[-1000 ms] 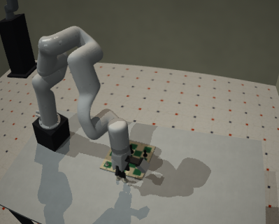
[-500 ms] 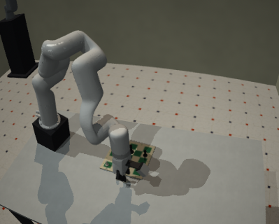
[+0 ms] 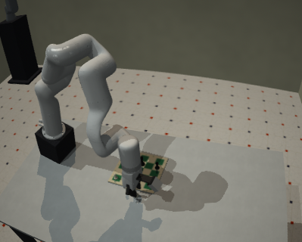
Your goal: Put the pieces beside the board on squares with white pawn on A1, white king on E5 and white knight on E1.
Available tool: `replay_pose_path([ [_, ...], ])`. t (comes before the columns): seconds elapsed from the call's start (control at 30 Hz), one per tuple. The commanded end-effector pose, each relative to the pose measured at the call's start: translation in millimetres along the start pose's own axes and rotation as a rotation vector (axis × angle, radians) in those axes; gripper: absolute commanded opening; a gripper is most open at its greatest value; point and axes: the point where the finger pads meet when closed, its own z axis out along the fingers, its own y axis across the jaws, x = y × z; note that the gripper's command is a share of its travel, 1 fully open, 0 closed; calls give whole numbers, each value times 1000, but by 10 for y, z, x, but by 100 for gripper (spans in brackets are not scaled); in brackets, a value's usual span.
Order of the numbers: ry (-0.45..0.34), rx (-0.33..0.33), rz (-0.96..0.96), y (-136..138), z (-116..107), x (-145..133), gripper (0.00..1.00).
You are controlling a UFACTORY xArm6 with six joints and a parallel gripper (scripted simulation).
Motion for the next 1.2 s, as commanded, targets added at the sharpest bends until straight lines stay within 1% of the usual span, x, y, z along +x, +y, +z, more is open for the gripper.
replay_pose_path([
  [0.0,4,-1,0,3,-11,15,42],
  [0.77,4,-1,0,3,-11,15,42],
  [0.8,4,-1,0,3,-11,15,0],
  [1.17,4,-1,0,3,-11,15,0],
])
